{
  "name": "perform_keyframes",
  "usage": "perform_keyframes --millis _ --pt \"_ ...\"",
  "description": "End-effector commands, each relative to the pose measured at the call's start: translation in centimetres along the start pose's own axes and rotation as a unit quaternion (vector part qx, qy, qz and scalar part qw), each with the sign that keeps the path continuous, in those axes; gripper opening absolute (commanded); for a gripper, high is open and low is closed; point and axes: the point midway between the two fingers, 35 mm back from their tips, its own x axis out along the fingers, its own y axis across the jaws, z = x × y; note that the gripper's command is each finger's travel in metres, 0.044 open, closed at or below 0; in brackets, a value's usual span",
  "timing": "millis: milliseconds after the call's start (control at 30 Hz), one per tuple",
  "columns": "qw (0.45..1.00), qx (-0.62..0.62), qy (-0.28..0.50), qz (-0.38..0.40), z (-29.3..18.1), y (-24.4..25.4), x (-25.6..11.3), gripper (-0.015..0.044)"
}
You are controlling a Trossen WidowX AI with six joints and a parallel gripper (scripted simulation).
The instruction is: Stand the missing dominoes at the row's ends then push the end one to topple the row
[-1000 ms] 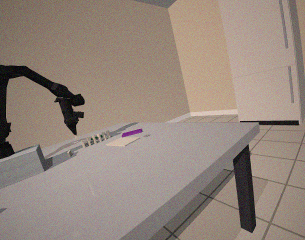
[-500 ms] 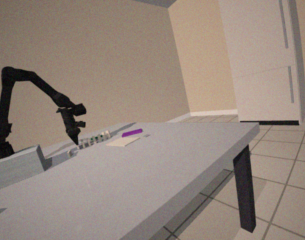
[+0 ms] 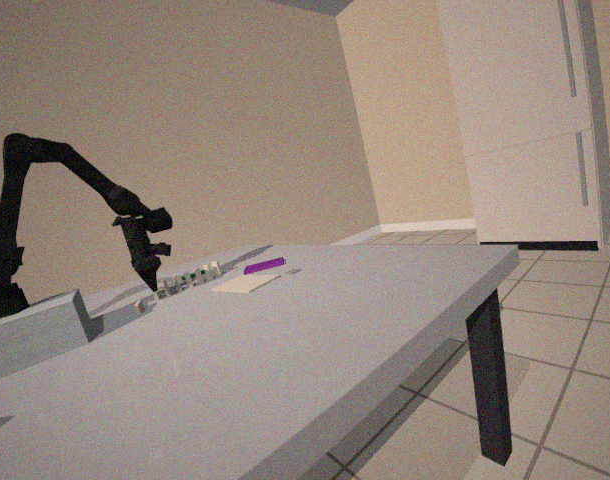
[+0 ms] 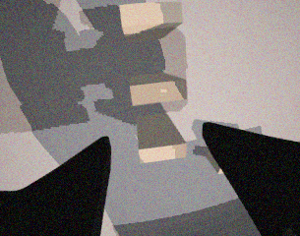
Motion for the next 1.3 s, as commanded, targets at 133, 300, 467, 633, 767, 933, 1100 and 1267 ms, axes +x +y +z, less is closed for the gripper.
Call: perform_keyframes --millis 133,300,467,633,767,933,1100,1267 --pt "1.000 -0.003 0.002 -0.001 -0.1 -0.1 0.1 0.0440" --pt "1.000 0.002 -0.004 -0.005 0.6 0.1 -3.2 0.0440" --pt "1.000 0.002 -0.004 -0.003 0.5 0.1 -10.9 0.0440" --pt "1.000 0.000 0.000 0.000 0.1 0.0 -13.1 0.0440" --pt "0.998 -0.059 0.000 0.000 -0.2 -0.6 -12.4 0.0440" --pt "0.964 -0.265 0.001 -0.001 -1.3 -2.6 -9.9 0.0440" --pt "0.888 -0.459 0.003 -0.001 -2.9 -4.4 -7.5 0.0440" --pt "0.793 -0.609 0.005 0.000 -4.6 -5.9 -5.6 0.0440"
